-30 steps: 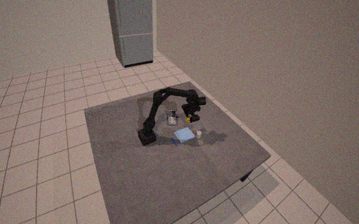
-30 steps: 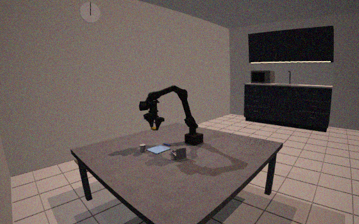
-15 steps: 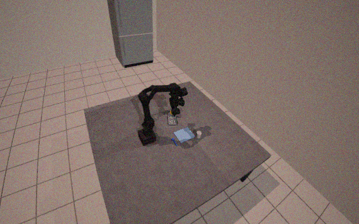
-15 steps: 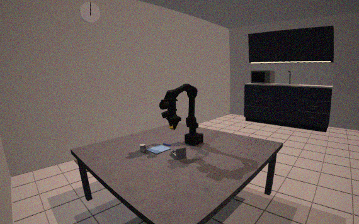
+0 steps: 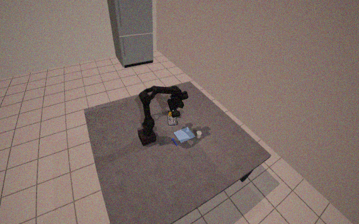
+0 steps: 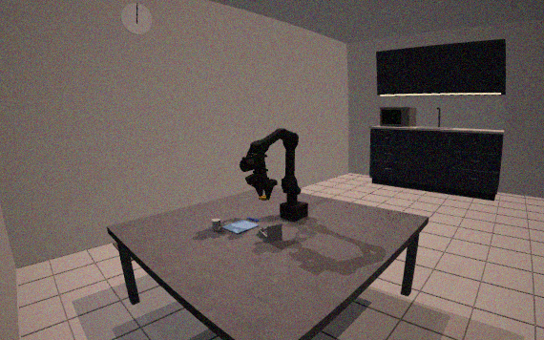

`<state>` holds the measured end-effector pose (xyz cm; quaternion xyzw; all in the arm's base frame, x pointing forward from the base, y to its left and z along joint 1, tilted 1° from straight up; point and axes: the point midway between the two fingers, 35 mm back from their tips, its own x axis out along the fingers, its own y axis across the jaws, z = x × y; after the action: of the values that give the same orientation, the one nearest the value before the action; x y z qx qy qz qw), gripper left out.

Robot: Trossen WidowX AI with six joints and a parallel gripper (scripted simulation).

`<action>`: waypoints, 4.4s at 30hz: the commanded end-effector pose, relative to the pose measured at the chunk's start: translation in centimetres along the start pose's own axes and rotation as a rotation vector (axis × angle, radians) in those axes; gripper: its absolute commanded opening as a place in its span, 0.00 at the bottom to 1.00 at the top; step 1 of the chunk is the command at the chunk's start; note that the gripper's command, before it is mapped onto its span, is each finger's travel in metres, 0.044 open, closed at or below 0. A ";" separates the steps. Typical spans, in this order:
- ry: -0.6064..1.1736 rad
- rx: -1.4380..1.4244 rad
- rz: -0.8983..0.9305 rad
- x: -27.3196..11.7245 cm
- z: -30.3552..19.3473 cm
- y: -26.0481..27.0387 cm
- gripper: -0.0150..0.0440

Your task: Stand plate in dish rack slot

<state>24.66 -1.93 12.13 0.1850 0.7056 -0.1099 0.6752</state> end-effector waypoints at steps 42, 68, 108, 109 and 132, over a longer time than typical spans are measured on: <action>-0.091 -0.791 0.724 7.9 0.0 -0.1 0.25; -0.666 -1.107 0.938 9.3 0.7 -0.9 0.25; -1.131 -1.235 0.827 12.4 2.0 -1.0 0.25; -1.133 -1.237 0.825 12.5 2.0 -0.9 0.25; -1.136 -1.252 0.810 12.9 2.3 1.4 0.25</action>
<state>27.21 -0.58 -0.71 -0.0654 0.0790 0.4591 0.8825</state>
